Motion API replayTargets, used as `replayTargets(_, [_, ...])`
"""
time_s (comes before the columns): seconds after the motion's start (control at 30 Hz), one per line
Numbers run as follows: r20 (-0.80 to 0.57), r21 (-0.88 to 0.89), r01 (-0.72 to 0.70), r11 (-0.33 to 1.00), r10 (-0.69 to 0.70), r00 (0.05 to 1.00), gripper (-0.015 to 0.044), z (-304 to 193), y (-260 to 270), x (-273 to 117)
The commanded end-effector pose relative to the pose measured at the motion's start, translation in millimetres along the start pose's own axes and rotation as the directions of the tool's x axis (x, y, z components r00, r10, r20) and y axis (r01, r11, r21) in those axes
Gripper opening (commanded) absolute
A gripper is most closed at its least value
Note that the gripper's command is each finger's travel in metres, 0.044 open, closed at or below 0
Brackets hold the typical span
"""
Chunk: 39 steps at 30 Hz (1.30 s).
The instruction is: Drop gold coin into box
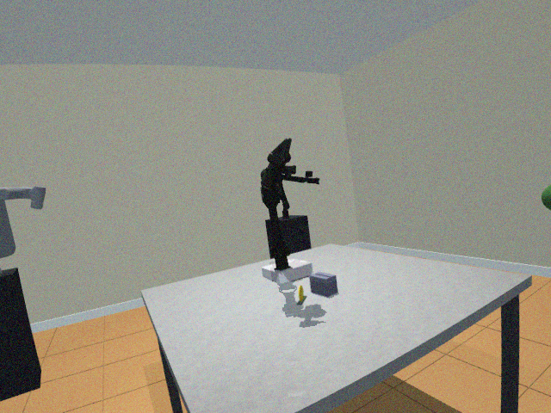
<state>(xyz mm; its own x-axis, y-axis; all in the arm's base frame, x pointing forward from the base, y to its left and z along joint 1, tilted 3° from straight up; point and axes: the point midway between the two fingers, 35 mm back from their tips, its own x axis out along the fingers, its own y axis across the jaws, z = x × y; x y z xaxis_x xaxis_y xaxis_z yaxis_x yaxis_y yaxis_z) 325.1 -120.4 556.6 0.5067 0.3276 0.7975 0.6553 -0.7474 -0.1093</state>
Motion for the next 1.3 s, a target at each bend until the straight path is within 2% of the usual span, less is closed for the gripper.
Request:
replayTargets(0.0, [0.002, 0.013, -0.007, 1.0, 0.007, 1.0, 0.0374, 1, 2, 0])
replayTargets(0.07, [0.015, 0.114, -0.06, 0.992, 0.059, 0.998, 0.0321, 8, 16, -1])
replayTargets(0.13, [0.048, 0.296, -0.163, 0.941, 0.156, 0.987, 0.0269, 23, 41, -5])
replayTargets(0.27, [0.113, 0.607, -0.348, 0.715, 0.355, 0.928, 0.0164, 50, 90, -17])
replayTargets(0.4, [0.198, 0.804, -0.446, 0.394, 0.53, 0.825, 0.0161, 79, 130, -38])
replayTargets(0.57, [0.298, 0.897, -0.439, 0.048, 0.668, 0.682, 0.0161, 110, 162, -68])
replayTargets(0.77, [0.423, 0.902, -0.305, -0.307, 0.771, 0.475, 0.0161, 148, 185, -112])
replayTargets(0.93, [0.525, 0.849, -0.106, -0.518, 0.806, 0.272, 0.0161, 179, 194, -154])
replayTargets(1.1, [0.614, 0.777, 0.136, -0.614, 0.788, 0.051, 0.0161, 207, 190, -200])
replayTargets(1.27, [0.676, 0.718, 0.375, -0.587, 0.715, -0.176, 0.0161, 229, 175, -247])
